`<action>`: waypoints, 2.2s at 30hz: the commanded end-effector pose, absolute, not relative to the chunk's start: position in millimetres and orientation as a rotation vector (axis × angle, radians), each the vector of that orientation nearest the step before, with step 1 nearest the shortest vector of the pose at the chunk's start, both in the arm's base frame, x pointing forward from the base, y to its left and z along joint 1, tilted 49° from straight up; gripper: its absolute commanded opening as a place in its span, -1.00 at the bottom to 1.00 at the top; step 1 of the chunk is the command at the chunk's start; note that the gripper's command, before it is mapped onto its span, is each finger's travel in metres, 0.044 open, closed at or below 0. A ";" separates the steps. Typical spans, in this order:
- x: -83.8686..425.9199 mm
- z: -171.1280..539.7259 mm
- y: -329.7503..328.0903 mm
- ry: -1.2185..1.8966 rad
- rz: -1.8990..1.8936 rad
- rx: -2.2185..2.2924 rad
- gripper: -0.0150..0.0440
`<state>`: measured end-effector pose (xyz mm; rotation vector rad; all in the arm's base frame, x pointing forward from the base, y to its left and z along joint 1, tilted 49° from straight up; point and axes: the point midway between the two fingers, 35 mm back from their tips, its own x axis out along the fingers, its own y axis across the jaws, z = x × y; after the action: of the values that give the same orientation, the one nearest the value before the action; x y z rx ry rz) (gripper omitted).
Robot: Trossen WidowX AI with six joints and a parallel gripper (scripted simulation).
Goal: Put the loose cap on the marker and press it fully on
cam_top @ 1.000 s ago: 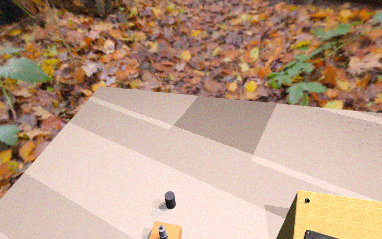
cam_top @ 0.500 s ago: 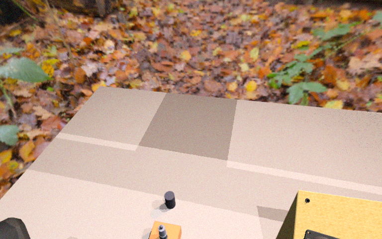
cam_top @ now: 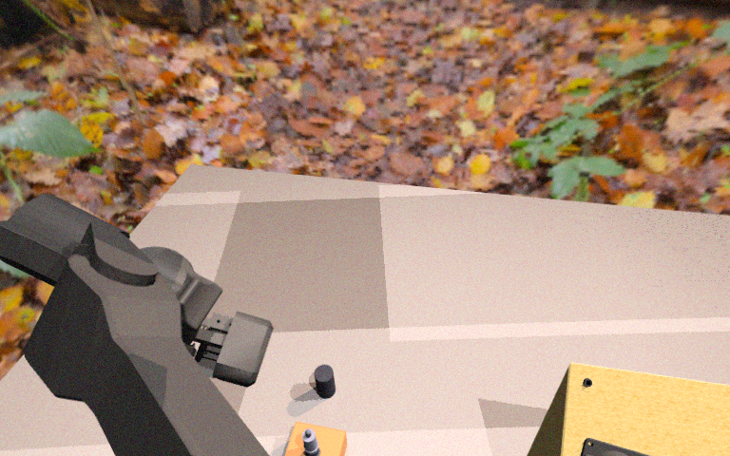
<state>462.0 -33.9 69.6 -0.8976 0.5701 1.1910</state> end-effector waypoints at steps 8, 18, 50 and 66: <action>363.3 -80.4 -41.0 1.033 1.269 -0.102 0.34; 350.0 -105.7 -13.9 1.057 1.269 -0.051 0.34; 345.3 -137.5 23.9 1.056 1.270 -0.050 0.34; 342.1 -150.9 40.3 1.055 1.272 -0.048 0.34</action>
<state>346.4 38.2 -147.8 -0.0633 1.0476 1.2713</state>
